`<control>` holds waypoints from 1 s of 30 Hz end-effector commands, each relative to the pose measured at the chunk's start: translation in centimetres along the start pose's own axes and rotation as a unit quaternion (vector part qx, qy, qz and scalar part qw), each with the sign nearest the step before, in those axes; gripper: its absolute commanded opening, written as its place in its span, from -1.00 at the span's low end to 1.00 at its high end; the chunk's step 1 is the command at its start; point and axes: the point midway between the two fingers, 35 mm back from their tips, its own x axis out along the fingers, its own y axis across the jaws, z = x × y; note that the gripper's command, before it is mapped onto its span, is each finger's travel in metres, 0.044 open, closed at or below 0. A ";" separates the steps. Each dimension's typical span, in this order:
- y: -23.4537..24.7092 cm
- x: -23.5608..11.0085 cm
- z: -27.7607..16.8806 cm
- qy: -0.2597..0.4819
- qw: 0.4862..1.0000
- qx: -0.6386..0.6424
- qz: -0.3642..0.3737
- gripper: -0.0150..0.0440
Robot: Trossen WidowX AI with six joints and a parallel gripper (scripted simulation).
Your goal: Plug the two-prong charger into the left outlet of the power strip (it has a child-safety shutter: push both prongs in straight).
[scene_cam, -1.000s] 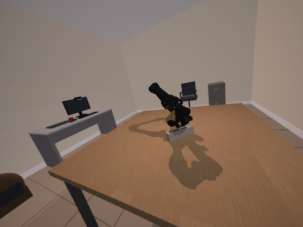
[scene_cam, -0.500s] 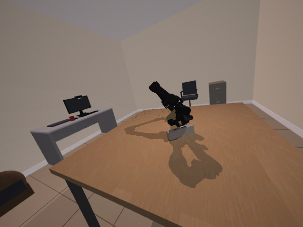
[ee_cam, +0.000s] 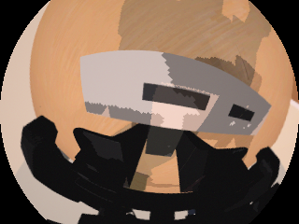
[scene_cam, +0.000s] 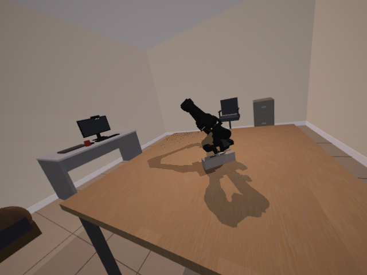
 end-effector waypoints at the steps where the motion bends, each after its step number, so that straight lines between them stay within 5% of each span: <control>1: 0.0 0.0 0.0 -0.001 1.000 0.001 0.000 -0.49; 18: 0.0 0.0 0.0 -0.001 1.000 0.001 0.000 1.00; 30: 0.0 0.0 -0.3 -0.004 1.000 0.002 0.000 1.00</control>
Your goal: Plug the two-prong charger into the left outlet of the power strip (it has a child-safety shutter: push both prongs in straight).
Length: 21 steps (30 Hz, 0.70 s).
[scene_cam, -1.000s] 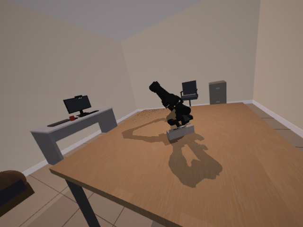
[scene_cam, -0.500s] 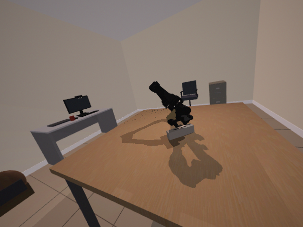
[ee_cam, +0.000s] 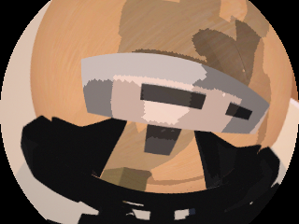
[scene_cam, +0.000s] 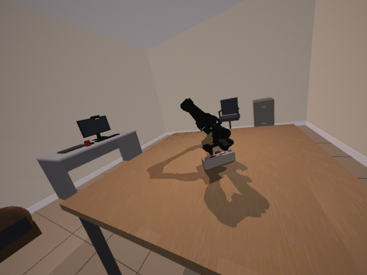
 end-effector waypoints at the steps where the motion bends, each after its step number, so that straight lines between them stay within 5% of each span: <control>1: 0.1 0.2 -0.3 0.002 1.000 -0.002 0.001 1.00; 21: 0.1 0.2 -0.9 -0.003 1.000 0.001 0.002 1.00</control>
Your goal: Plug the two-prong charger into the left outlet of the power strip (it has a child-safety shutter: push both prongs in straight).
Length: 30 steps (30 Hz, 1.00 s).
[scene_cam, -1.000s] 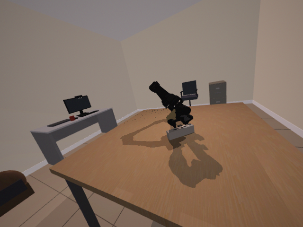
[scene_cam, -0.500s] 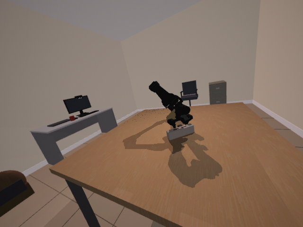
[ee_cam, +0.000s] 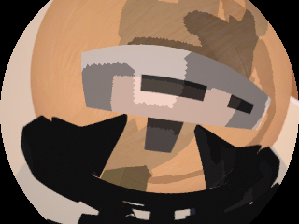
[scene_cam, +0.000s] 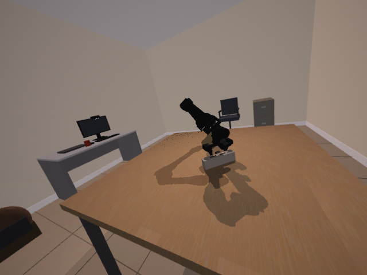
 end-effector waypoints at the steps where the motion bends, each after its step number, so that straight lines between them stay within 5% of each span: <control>1: 0.1 0.2 -0.4 0.003 1.000 -0.003 0.002 1.00; 30: 0.1 0.3 -1.6 0.000 1.000 -0.002 0.002 1.00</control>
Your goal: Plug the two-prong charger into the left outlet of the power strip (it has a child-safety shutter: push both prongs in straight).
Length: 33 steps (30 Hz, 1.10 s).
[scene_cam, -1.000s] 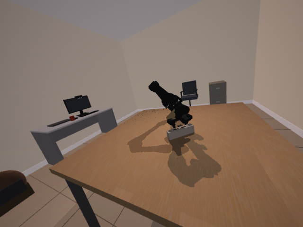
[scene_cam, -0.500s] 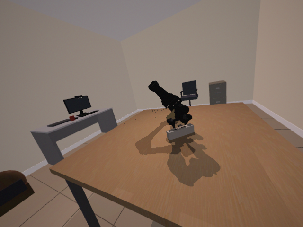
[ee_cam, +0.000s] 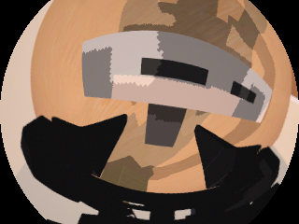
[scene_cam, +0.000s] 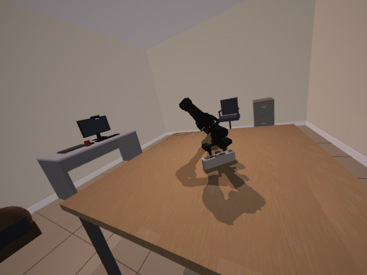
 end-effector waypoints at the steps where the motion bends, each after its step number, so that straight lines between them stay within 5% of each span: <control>1: 0.1 0.2 -0.7 0.004 1.000 -0.005 0.002 1.00; 33: 0.0 0.4 -4.1 0.005 1.000 -0.006 0.002 1.00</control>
